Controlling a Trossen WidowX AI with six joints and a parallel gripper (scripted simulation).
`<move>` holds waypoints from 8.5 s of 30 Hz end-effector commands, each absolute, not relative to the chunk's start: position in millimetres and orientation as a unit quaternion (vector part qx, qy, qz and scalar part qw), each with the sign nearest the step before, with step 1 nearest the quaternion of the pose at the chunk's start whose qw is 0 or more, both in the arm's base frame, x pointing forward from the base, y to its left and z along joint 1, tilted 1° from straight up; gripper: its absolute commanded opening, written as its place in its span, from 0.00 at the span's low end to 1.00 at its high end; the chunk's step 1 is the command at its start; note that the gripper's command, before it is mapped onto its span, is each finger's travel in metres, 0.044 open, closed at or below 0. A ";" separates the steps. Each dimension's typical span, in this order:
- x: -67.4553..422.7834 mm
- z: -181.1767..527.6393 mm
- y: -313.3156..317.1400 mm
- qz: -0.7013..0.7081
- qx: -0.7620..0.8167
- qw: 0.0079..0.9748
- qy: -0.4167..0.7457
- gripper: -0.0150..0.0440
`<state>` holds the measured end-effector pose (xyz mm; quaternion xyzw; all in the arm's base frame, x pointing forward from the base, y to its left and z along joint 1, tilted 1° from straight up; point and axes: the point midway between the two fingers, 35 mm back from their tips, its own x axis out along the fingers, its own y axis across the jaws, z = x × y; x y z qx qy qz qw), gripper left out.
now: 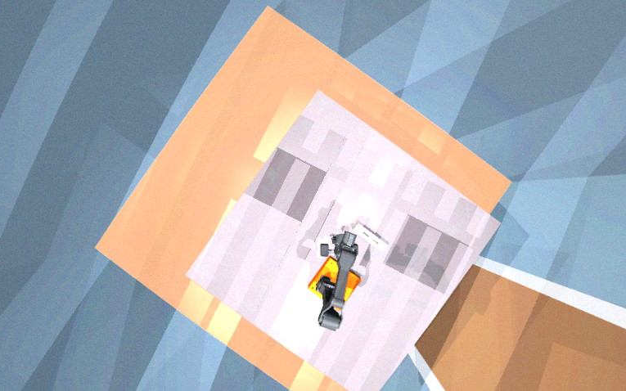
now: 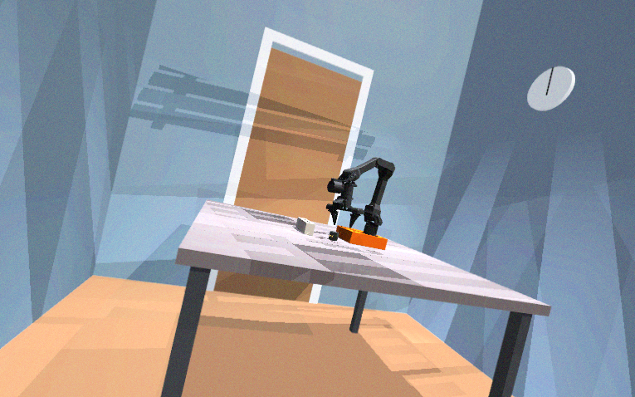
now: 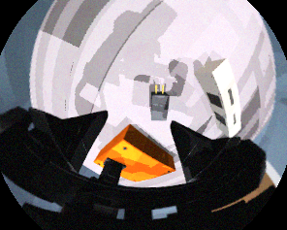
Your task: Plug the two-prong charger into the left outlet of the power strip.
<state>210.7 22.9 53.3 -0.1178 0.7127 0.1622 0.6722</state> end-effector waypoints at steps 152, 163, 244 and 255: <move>218.0 0.0 -69.4 -0.065 0.054 0.686 0.722 0.25; 230.0 0.3 -74.1 -0.070 0.060 0.686 0.722 0.25; 271.0 -1.4 -86.8 -0.086 0.076 0.686 0.718 0.25; 272.7 -1.4 -87.2 -0.086 0.076 0.686 0.718 0.25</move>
